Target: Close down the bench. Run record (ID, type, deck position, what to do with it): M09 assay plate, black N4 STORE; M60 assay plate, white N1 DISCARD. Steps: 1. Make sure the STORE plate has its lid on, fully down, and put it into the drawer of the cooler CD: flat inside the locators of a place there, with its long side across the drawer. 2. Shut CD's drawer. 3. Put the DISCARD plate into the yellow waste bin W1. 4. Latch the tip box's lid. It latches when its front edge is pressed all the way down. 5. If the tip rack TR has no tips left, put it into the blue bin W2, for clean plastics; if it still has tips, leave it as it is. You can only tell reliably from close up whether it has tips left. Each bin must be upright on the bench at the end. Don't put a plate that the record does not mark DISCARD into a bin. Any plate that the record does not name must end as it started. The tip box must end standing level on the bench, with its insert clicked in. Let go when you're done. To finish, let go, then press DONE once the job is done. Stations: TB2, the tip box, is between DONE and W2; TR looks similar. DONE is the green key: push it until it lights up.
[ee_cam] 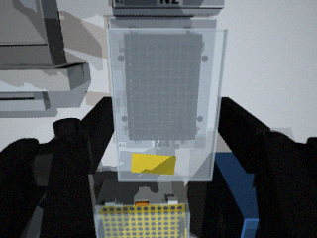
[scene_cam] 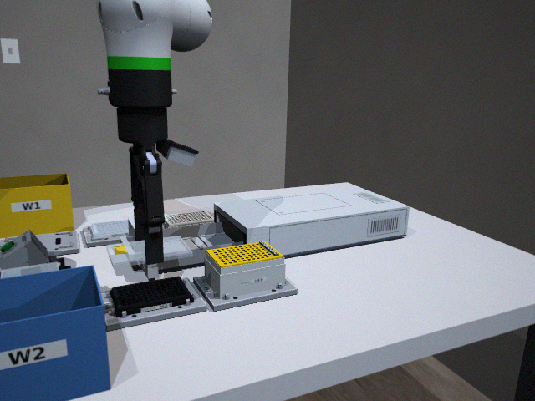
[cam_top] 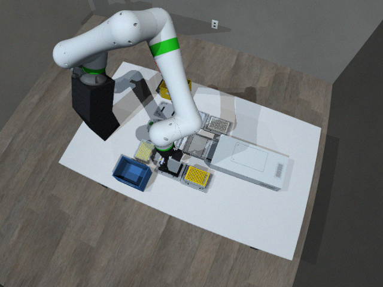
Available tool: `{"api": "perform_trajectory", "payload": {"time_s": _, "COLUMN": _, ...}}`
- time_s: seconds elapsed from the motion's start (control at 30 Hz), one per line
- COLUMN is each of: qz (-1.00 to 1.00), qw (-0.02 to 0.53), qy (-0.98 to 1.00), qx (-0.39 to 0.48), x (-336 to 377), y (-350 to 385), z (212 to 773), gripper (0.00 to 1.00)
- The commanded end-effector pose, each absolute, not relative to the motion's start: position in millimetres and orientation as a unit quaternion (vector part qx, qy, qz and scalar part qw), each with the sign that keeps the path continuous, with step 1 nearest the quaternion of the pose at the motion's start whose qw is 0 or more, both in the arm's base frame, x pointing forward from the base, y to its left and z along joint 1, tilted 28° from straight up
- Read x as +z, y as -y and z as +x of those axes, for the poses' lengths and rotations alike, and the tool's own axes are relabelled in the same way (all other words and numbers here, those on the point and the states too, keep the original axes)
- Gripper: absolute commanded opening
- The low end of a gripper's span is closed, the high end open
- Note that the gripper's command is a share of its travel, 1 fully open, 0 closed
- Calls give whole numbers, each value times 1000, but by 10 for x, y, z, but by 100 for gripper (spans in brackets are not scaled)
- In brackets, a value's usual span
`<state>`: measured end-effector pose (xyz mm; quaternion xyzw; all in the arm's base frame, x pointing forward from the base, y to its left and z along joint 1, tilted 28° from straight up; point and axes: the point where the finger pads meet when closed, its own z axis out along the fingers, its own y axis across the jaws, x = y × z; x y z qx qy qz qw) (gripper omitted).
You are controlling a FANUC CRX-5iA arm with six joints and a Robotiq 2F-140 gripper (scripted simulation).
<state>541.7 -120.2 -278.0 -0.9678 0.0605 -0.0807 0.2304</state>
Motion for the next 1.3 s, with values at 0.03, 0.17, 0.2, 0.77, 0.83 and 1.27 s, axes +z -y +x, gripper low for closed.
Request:
{"api": "perform_trajectory", "payload": {"time_s": 0.03, "qz": -968, "qw": 230, "qy": -60, "qx": -81, "x": -2814, "y": 1191, "z": 5431, "gripper": 10}}
{"api": "perform_trajectory", "payload": {"time_s": 0.17, "qz": -968, "qw": 230, "qy": -60, "qx": -81, "x": -2861, "y": 1167, "z": 5441, "gripper": 10}}
{"api": "perform_trajectory", "payload": {"time_s": 0.2, "qz": -968, "qw": 230, "qy": -60, "qx": -81, "x": -2873, "y": 1161, "z": 5444, "gripper": 10}}
{"api": "perform_trajectory", "payload": {"time_s": 0.77, "qz": -968, "qw": 230, "qy": -61, "qx": -81, "x": -3049, "y": 1074, "z": 5480, "gripper": 10}}
{"api": "perform_trajectory", "payload": {"time_s": 0.83, "qz": -968, "qw": 230, "qy": -61, "qx": -81, "x": -3072, "y": 1062, "z": 5485, "gripper": 10}}
{"api": "perform_trajectory", "payload": {"time_s": 1.27, "qz": -968, "qw": 230, "qy": -61, "qx": -81, "x": -3201, "y": 998, "z": 5513, "gripper": 10}}
